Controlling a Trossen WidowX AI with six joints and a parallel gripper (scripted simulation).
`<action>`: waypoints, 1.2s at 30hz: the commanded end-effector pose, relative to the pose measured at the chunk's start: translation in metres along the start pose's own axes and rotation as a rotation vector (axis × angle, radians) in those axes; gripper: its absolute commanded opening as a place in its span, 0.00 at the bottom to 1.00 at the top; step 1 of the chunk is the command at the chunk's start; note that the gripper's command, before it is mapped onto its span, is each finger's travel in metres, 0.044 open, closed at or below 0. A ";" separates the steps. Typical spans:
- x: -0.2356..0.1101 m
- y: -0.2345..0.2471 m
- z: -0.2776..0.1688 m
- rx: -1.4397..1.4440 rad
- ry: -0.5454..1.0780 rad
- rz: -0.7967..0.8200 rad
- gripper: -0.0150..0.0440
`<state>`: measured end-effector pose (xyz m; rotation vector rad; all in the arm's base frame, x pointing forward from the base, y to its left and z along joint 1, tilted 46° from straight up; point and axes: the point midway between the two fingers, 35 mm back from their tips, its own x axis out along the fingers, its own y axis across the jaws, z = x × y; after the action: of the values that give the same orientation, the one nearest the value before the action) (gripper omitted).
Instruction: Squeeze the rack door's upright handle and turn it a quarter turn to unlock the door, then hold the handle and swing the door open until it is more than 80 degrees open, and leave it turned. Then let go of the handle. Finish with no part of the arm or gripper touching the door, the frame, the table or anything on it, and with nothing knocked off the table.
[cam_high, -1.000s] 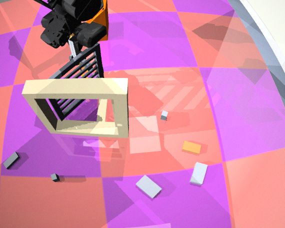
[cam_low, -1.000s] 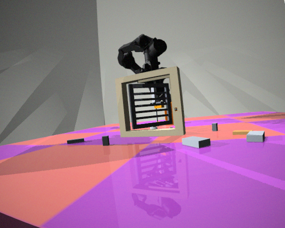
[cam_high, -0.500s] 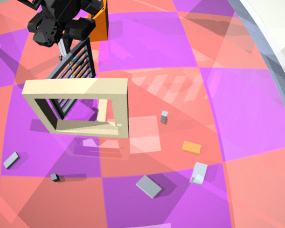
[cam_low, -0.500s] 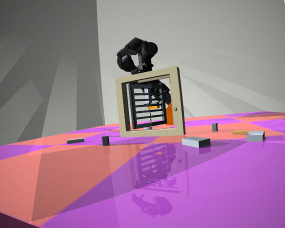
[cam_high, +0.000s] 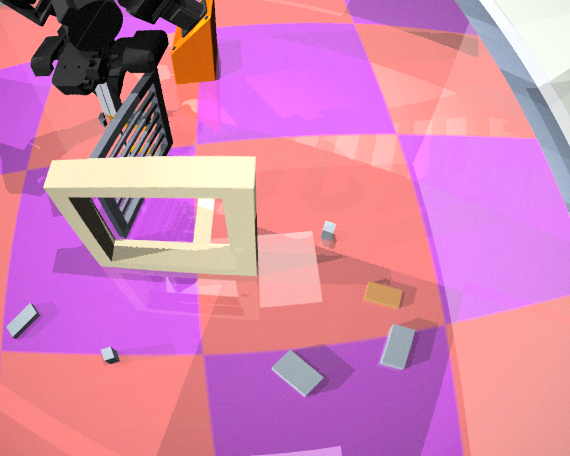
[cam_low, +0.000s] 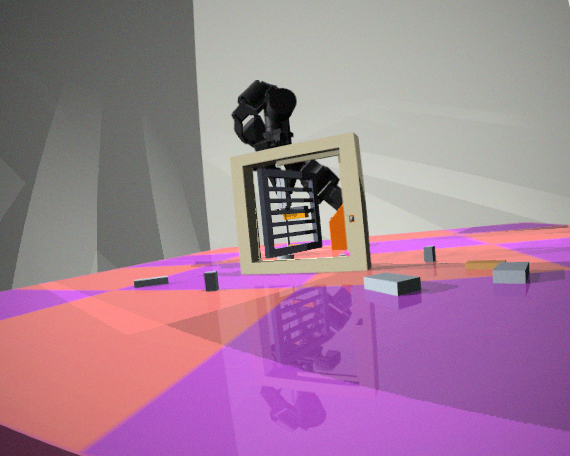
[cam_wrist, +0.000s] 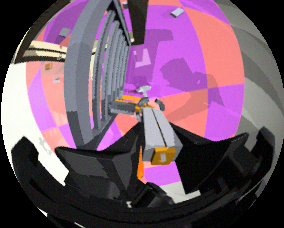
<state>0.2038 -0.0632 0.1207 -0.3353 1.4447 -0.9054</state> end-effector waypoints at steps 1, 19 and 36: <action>0.000 -0.008 0.003 -0.065 -0.006 -0.002 0.30; -0.001 -0.039 0.014 -0.278 -0.006 -0.004 0.30; -0.001 -0.039 0.014 -0.278 -0.006 -0.004 0.52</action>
<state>0.2038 -0.0916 0.1497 -0.5351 1.5650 -0.7119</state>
